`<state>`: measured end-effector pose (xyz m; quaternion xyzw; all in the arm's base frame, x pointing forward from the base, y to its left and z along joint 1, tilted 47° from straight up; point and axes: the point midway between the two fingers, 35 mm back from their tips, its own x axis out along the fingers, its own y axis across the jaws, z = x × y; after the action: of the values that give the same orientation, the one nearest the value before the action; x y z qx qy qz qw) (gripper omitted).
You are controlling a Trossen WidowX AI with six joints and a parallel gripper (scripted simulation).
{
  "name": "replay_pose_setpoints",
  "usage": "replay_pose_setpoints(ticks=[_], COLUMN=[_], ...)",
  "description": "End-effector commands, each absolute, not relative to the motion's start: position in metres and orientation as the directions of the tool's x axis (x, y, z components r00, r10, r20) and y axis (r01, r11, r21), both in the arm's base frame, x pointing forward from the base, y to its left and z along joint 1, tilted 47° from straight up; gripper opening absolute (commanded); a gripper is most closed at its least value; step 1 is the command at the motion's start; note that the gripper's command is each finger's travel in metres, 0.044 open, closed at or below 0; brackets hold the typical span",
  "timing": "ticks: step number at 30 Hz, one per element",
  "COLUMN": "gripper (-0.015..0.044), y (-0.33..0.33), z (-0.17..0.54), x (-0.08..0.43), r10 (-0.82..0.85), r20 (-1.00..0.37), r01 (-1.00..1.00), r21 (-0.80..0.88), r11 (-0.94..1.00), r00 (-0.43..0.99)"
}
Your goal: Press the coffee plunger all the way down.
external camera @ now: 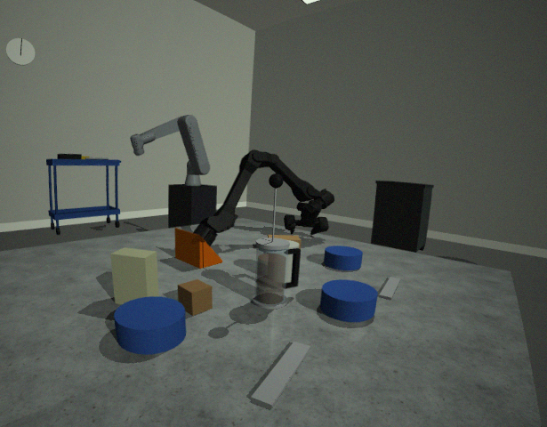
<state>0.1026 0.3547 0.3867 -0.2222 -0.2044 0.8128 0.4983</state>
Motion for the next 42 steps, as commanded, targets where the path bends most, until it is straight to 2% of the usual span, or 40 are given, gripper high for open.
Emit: replay_pose_setpoints(ticks=[1,12,22,32,42], gripper=[0.044,0.044,0.044,0.044,0.044], y=[0.331,0.23,0.096,-0.057,-0.202], z=[0.37,0.327,0.288,0.249,0.213], x=[0.171,0.306,0.378,0.39,0.338], r10=[0.957,0.945,0.812,0.604,0.363], r20=[-0.198,-0.276,-0.345,-0.402,-0.436], r01=[-0.838,-0.971,-0.854,-0.53,-0.091], r21=[-0.468,-0.208,0.055,0.291,0.529], r11=[-0.282,0.116,0.518,0.797,0.843], r00=[-0.212,0.172,0.471,0.688,0.823])
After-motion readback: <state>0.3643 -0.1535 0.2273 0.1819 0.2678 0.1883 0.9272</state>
